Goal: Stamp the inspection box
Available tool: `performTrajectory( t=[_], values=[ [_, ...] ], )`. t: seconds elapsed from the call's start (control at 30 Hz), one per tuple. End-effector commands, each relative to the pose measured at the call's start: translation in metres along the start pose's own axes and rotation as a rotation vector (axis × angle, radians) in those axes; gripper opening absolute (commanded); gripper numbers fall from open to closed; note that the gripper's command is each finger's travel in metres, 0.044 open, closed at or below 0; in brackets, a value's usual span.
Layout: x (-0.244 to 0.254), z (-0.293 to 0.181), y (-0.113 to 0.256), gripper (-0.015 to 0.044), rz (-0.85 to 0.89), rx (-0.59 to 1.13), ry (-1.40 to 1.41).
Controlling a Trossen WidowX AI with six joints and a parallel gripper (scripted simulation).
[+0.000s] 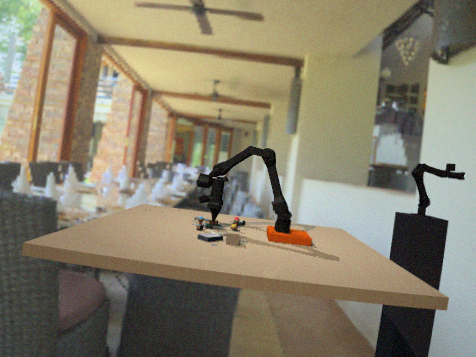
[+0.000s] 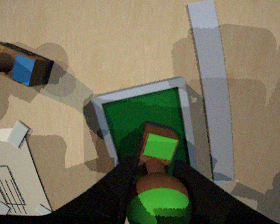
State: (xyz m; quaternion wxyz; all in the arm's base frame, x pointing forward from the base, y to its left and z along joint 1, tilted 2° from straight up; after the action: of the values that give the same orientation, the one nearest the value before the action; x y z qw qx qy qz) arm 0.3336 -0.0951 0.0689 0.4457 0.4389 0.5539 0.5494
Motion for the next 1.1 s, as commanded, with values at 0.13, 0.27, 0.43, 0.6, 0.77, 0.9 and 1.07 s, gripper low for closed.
performTrajectory(
  t=[0.13, 0.27, 0.43, 0.6, 0.77, 0.9, 1.07],
  values=[
    [-0.0005, 0.0004, -0.0033, 0.0, -0.004, 0.002, 0.0],
    [-0.0005, 0.0004, -0.0033, 0.0, -0.004, 0.002, 0.0],
    [-0.0006, 0.0004, -0.003, 0.0, -0.004, 0.002, 0.0],
    [-0.0006, 0.0004, -0.0006, 0.0, -0.004, 0.002, 0.0],
    [-0.0007, 0.0004, 0.0019, 0.0, -0.004, 0.002, 0.0],
    [-0.0007, 0.0004, 0.0038, 0.0, -0.004, 0.002, 0.0],
    [-0.0008, 0.0004, 0.0062, 0.0, -0.004, 0.002, 0.0]
  ],
)
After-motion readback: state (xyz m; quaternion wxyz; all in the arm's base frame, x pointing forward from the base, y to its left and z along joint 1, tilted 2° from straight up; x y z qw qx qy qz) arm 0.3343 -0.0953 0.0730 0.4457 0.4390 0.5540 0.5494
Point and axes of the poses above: the point midway between the two fingers, 35 mm back from their tips, its own y axis back along the fingers, its own x axis across the jaws, z = x × y, the point moved 4 cm from there along y, back along the fingers, and after that the axes turned 14 degrees about y, right-handed, at the moved point
